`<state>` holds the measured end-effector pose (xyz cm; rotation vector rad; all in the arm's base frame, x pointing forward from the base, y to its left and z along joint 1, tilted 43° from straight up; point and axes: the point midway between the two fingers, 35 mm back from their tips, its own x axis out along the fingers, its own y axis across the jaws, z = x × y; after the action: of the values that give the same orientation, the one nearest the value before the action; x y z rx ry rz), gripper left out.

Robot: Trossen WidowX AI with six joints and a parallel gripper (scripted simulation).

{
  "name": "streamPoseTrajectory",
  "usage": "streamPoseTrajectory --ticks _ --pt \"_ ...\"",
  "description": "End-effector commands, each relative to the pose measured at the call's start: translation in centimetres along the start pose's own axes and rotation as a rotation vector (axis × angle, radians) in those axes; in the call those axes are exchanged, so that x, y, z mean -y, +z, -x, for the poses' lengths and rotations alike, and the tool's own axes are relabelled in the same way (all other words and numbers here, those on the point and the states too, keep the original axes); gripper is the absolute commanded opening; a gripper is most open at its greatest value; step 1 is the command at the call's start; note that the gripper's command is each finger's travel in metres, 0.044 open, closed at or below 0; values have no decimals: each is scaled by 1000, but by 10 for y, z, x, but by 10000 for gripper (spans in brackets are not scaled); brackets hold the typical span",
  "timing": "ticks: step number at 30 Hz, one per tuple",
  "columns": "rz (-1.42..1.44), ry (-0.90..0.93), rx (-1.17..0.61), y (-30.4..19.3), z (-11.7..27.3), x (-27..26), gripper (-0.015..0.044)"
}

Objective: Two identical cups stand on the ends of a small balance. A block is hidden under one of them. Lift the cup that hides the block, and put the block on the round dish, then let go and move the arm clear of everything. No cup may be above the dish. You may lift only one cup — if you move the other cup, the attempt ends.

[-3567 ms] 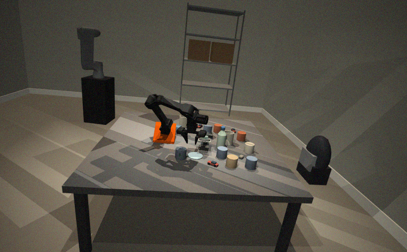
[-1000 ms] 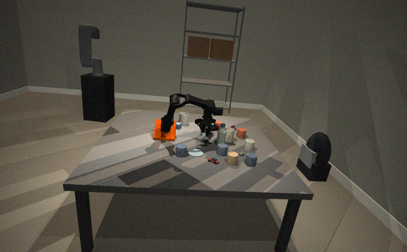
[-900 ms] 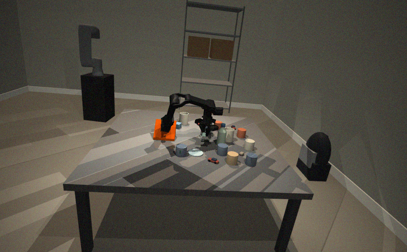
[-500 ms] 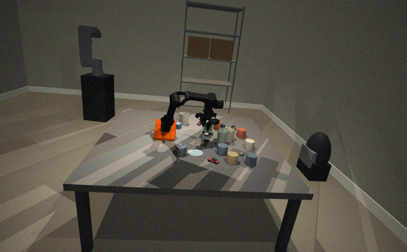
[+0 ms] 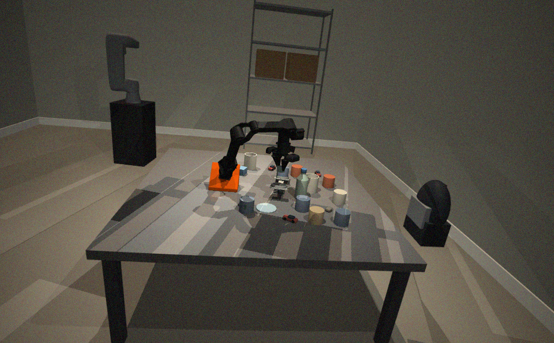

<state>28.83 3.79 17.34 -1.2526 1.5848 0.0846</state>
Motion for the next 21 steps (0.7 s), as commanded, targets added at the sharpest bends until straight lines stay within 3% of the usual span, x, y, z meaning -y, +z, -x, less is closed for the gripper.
streamPoseTrajectory --ticks 1,21 --pt "-8 13 6 -17 -13 12 0" --pt "-22 3 -29 -127 -88 45 0"
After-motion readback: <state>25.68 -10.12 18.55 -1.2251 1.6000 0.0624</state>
